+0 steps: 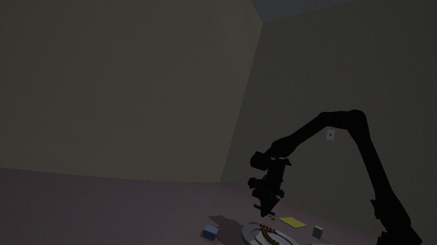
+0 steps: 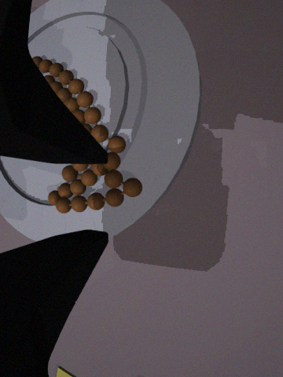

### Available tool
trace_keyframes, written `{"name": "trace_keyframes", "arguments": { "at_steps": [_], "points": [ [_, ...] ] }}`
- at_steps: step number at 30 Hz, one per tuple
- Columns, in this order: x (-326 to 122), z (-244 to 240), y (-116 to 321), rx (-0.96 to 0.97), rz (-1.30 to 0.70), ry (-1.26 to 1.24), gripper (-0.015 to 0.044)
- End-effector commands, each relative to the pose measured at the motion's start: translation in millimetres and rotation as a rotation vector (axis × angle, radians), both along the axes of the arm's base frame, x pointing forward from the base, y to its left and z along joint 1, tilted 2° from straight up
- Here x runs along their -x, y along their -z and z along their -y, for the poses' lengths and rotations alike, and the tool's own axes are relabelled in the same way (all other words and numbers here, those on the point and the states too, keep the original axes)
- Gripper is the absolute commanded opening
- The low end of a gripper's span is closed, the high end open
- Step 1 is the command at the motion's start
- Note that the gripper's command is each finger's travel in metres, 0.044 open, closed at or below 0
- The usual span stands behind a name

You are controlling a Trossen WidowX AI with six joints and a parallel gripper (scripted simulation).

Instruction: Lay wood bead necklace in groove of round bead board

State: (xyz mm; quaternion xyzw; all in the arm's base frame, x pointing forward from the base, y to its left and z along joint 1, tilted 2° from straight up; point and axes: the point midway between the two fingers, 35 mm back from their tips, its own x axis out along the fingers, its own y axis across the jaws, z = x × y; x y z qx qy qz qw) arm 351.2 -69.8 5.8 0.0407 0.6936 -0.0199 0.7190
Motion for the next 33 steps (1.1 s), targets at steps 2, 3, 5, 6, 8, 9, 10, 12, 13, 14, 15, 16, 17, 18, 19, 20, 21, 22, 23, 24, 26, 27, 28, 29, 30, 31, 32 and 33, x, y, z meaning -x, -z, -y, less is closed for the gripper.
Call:
{"name": "trace_keyframes", "arguments": {
  "at_steps": [2, 3, 5, 6, 8, 9, 10, 12, 13, 14, 15, 16, 17, 18, 19, 20, 21, 22, 23, 24, 26, 27, 28, 29, 30, 31, 32, 33],
  "points": [
    [-0.8, -1.4, -2.7, 0.000, 0.000, -0.072, 0.0120],
    [-0.8, -1.4, -2.7, 0.000, 0.000, -0.072, 0.0120],
    [-0.9, -1.5, -0.7, 0.000, 0.000, -0.072, 0.0120],
    [-1.1, -1.5, 2.3, 0.000, 0.000, -0.072, 0.0120],
    [-1.3, -1.8, 11.5, 0.000, 0.000, -0.072, 0.0120],
    [-1.3, -1.9, 13.3, 0.000, 0.000, -0.072, 0.0120],
    [-1.3, -1.9, 13.3, 0.000, 0.000, -0.072, 0.0120],
    [-3.5, -0.8, 5.5, 0.004, 0.009, -0.065, 0.0120],
    [-3.5, -0.9, 6.0, 0.004, 0.009, -0.065, 0.0120],
    [-3.5, -0.9, 6.8, 0.004, 0.009, -0.065, 0.0120],
    [-3.5, -0.9, 7.8, 0.004, 0.009, -0.065, 0.0120],
    [-3.5, -1.0, 9.1, 0.004, 0.008, -0.065, 0.0120],
    [-3.4, -1.1, 10.5, 0.003, 0.008, -0.066, 0.0120],
    [-3.4, -1.2, 12.1, 0.003, 0.007, -0.066, 0.0120],
    [-3.4, -1.2, 13.8, 0.003, 0.007, -0.067, 0.0120],
    [-3.3, -1.3, 15.4, 0.003, 0.006, -0.067, 0.0120],
    [-3.3, -1.4, 17.1, 0.002, 0.006, -0.067, 0.0120],
    [-3.2, -1.5, 18.7, 0.002, 0.005, -0.068, 0.0120],
    [-3.2, -1.6, 20.4, 0.002, 0.005, -0.068, 0.0120],
    [-3.1, -1.7, 22.0, 0.002, 0.004, -0.069, 0.0120],
    [-2.9, -1.9, 25.3, 0.001, 0.003, -0.069, 0.0120],
    [-2.8, -2.0, 26.9, 0.001, 0.003, -0.070, 0.0120],
    [-2.7, -2.1, 28.5, 0.001, 0.002, -0.070, 0.0120],
    [-2.6, -2.2, 30.2, 0.001, 0.002, -0.071, 0.0120],
    [-2.5, -2.3, 31.8, 0.000, 0.001, -0.071, 0.0120],
    [-2.3, -2.4, 33.4, 0.000, 0.001, -0.071, 0.0120],
    [-2.2, -2.5, 35.1, 0.000, 0.000, -0.072, 0.0120],
    [-2.1, -2.6, 36.4, 0.000, 0.000, -0.072, 0.0120]
  ]
}}
